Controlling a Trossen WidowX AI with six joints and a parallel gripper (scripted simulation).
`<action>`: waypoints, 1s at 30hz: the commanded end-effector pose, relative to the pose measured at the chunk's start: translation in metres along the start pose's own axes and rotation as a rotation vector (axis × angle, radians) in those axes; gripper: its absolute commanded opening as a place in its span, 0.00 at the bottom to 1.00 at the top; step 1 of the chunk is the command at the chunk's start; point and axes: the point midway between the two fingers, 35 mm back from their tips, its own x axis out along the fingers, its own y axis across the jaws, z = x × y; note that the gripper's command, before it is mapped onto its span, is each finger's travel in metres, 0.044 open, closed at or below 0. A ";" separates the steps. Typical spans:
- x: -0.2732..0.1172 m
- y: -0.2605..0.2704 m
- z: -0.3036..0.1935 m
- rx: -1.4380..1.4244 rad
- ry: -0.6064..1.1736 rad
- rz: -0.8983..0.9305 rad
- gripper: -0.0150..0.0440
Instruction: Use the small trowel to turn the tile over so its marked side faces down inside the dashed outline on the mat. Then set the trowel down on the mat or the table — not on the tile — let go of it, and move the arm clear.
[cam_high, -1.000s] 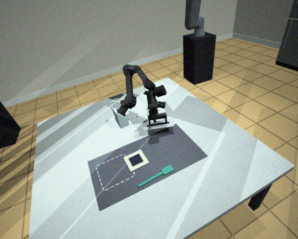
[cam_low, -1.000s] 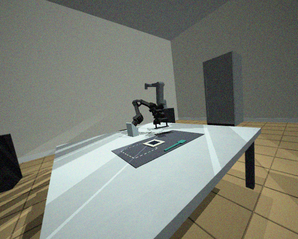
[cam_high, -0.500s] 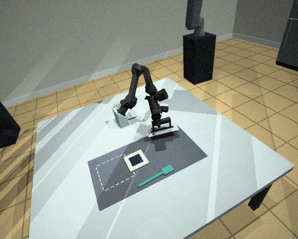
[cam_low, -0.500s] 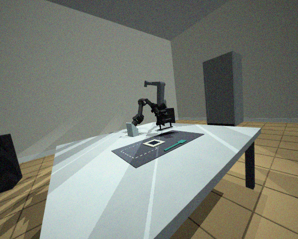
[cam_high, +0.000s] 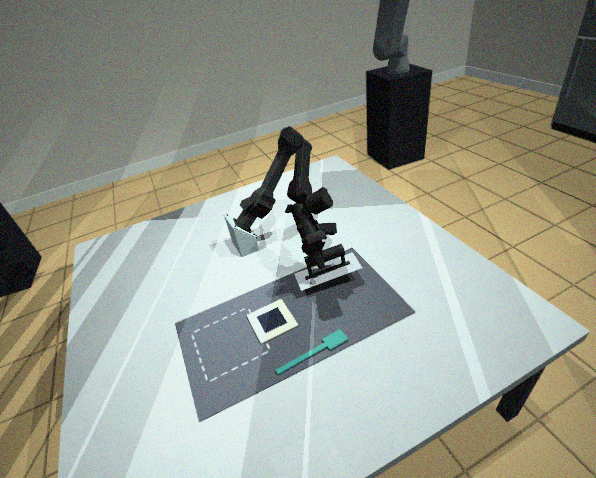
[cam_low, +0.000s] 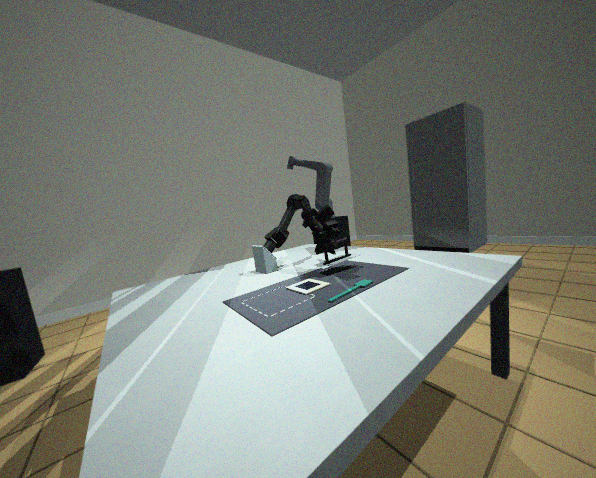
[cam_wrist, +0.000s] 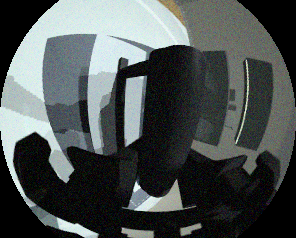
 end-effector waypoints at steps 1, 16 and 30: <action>0.009 -0.016 -0.006 -0.025 -0.039 -0.016 0.25; 0.034 -0.043 -0.042 -0.104 -0.147 -0.030 0.25; 0.044 -0.036 -0.044 -0.105 -0.148 -0.030 0.25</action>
